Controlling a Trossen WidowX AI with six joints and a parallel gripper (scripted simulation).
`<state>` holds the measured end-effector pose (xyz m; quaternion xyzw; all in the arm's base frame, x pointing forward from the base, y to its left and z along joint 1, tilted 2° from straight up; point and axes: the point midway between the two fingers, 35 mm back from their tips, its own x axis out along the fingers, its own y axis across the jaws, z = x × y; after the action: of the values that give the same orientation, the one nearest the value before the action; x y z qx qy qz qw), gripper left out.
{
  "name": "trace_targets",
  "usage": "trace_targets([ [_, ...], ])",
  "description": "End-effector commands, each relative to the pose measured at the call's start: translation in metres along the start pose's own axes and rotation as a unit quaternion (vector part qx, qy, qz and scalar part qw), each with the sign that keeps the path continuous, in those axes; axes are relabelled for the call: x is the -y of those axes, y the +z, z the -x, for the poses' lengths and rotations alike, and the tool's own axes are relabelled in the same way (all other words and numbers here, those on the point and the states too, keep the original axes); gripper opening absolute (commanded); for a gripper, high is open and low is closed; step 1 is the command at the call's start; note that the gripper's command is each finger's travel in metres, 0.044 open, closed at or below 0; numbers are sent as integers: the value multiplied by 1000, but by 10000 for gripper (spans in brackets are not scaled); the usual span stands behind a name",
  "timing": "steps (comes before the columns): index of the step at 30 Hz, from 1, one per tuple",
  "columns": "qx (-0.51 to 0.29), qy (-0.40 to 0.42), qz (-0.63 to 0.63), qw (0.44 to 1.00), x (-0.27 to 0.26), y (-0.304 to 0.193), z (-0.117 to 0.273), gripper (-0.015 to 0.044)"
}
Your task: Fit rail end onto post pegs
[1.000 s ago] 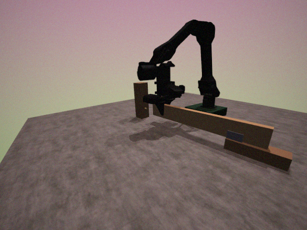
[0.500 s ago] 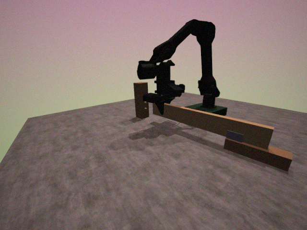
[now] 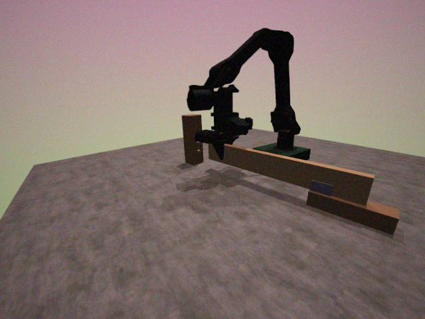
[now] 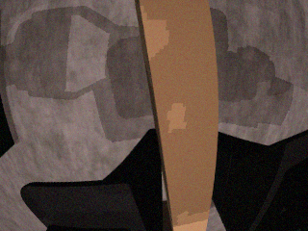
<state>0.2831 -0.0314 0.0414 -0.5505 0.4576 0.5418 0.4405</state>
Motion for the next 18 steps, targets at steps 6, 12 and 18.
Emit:
trace_targets([
  [6,0,-1,-1,1000,0,0,3,0],
  [12,0,-1,-1,1000,0,0,3,0],
  [18,0,-1,-1,1000,-1,-2,3,0],
])
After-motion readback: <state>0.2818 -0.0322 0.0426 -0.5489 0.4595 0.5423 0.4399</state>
